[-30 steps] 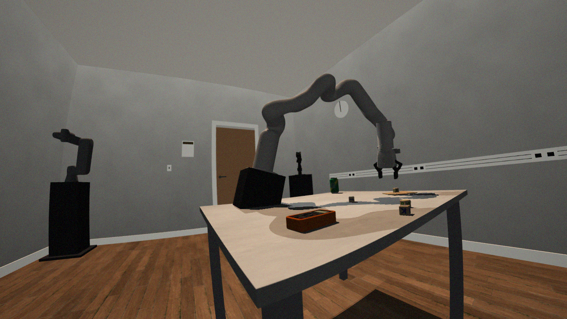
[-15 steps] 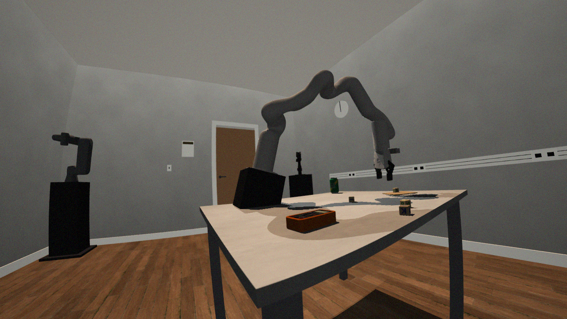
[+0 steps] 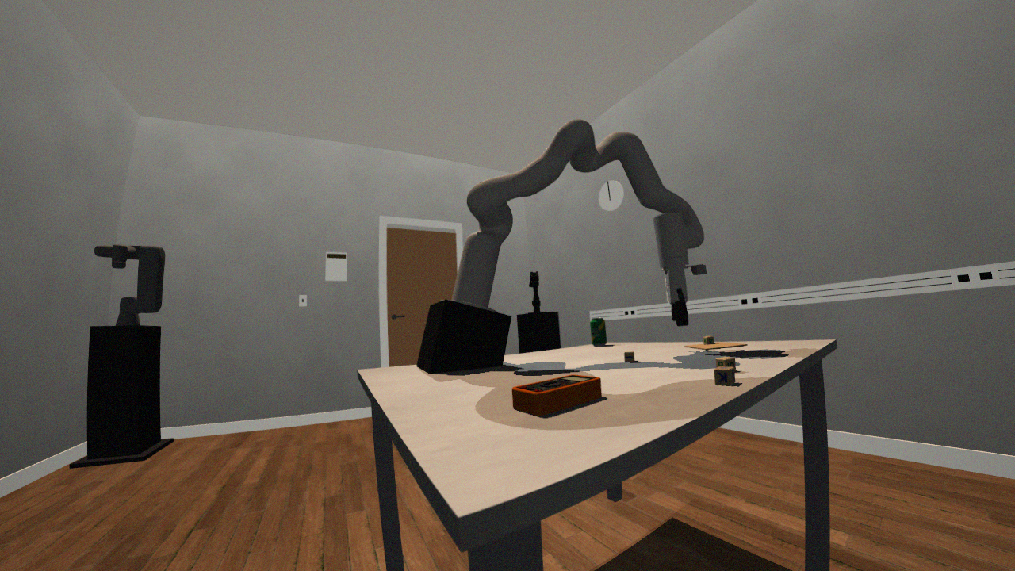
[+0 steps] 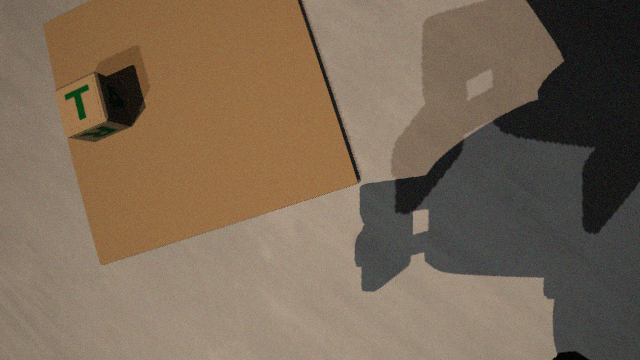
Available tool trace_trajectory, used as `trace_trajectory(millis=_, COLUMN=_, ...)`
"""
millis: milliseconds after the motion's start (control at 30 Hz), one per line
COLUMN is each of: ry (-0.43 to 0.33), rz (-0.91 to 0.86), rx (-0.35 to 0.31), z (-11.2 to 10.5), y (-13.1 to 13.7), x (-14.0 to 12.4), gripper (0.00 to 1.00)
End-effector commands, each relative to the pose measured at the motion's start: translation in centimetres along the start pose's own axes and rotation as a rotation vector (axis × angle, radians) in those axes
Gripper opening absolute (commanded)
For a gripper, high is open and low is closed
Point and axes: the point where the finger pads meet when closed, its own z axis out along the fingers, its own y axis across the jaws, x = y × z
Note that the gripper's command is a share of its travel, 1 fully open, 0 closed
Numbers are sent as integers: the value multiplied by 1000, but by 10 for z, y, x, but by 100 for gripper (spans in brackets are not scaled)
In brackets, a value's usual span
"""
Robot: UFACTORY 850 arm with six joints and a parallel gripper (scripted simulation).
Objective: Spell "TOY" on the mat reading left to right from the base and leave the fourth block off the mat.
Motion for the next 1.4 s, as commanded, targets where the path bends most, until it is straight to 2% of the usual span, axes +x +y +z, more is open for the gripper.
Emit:
trace_trajectory(millis=0, ry=11, rz=136, rx=-4, z=-3, y=12, x=-9, gripper=100)
trace_trajectory(millis=100, ry=13, rz=170, rx=-5, z=-3, y=15, x=-11, gripper=100)
trace_trajectory(millis=133, ry=17, rz=260, rx=-9, z=-4, y=22, x=-18, gripper=100)
trace_trajectory(millis=600, ry=39, rz=692, rx=-34, z=-11, y=60, x=-55, gripper=100)
trace_trajectory(millis=667, ry=39, rz=692, rx=-34, z=-11, y=60, x=-55, gripper=100)
trace_trajectory(millis=700, ry=44, rz=782, rx=-41, z=-12, y=68, x=-64, gripper=100)
trace_trajectory(millis=1167, ry=72, rz=1213, rx=-81, z=-21, y=104, x=-110, gripper=100)
trace_trajectory(millis=1233, ry=72, rz=1213, rx=-81, z=-21, y=104, x=-110, gripper=100)
trace_trajectory(millis=1267, ry=79, rz=1298, rx=-90, z=-23, y=110, x=-120, gripper=100)
trace_trajectory(millis=1367, ry=85, rz=1378, rx=-100, z=-24, y=116, x=-129, gripper=100)
